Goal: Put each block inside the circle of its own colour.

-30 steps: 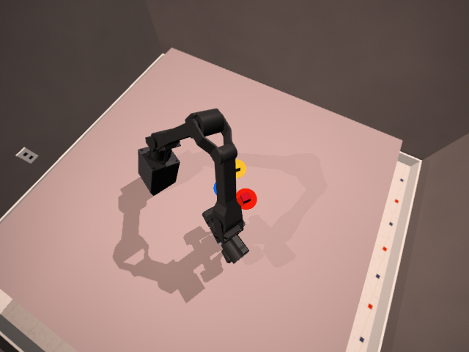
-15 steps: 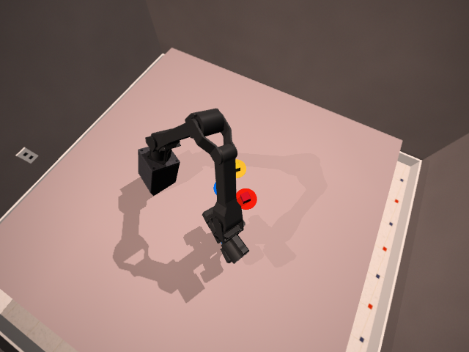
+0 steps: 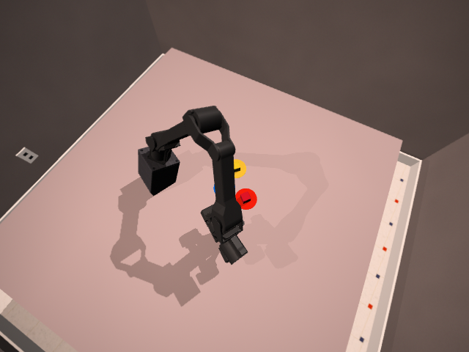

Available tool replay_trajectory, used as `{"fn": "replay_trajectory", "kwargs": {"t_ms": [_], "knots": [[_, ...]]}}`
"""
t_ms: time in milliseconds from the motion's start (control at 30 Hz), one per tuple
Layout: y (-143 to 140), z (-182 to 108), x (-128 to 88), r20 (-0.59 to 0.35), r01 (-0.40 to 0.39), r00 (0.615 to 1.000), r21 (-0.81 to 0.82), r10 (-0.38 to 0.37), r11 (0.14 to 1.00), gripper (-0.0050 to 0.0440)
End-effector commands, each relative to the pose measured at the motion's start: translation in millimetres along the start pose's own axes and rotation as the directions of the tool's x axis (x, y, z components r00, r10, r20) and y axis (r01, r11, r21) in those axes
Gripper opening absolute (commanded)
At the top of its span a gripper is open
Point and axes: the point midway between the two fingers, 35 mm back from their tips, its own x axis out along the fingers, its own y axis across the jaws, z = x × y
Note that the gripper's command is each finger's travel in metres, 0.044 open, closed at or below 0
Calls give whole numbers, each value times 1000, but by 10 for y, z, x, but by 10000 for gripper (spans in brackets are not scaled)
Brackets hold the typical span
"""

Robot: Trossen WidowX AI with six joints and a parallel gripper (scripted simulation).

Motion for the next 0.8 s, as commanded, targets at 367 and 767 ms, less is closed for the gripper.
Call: {"fn": "replay_trajectory", "kwargs": {"t_ms": [367,767], "knots": [[-126,58,-633,5,57,998,-23,-57,998,270],[-79,56,-960,5,58,998,-23,-58,998,270]]}}
